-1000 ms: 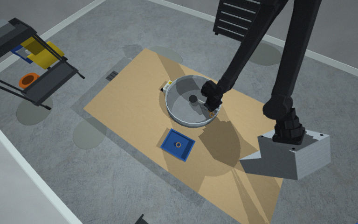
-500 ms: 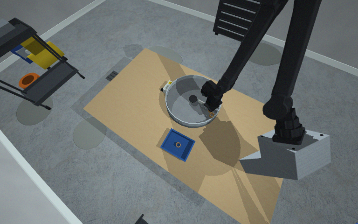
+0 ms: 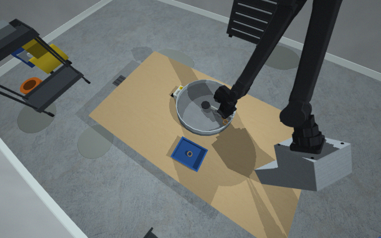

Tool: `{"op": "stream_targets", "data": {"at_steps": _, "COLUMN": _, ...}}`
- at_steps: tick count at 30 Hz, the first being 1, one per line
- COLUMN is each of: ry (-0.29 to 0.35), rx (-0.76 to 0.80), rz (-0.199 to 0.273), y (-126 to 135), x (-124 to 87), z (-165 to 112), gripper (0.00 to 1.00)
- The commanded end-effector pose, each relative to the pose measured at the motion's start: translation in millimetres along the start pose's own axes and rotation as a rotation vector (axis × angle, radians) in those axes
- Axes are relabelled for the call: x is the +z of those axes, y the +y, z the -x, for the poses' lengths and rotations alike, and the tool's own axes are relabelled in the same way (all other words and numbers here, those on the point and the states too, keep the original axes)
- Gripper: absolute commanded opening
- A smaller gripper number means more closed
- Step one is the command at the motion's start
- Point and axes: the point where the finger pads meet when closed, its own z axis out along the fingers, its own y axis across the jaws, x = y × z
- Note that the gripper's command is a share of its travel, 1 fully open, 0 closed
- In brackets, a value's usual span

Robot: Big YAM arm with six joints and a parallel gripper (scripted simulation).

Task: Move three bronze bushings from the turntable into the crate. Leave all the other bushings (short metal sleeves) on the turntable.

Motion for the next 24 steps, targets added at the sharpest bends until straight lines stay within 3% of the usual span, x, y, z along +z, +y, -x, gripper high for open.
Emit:
{"op": "stream_targets", "data": {"at_steps": 1, "ry": -0.022, "rx": -0.001, "rz": 0.005, "y": -0.1, "x": -7.8, "z": 7.0, "gripper": 0.12}}
{"op": "stream_targets", "data": {"at_steps": 3, "ry": -0.041, "rx": 0.007, "rz": 0.000, "y": -3.4, "x": -5.4, "z": 13.7, "gripper": 0.12}}
{"op": "stream_targets", "data": {"at_steps": 7, "ry": -0.013, "rx": 0.000, "rz": -0.006, "y": -4.3, "x": 8.1, "z": 5.9, "gripper": 0.12}}
{"op": "stream_targets", "data": {"at_steps": 24, "ry": -0.002, "rx": -0.011, "rz": 0.006, "y": 1.7, "x": 4.9, "z": -0.4, "gripper": 0.12}}
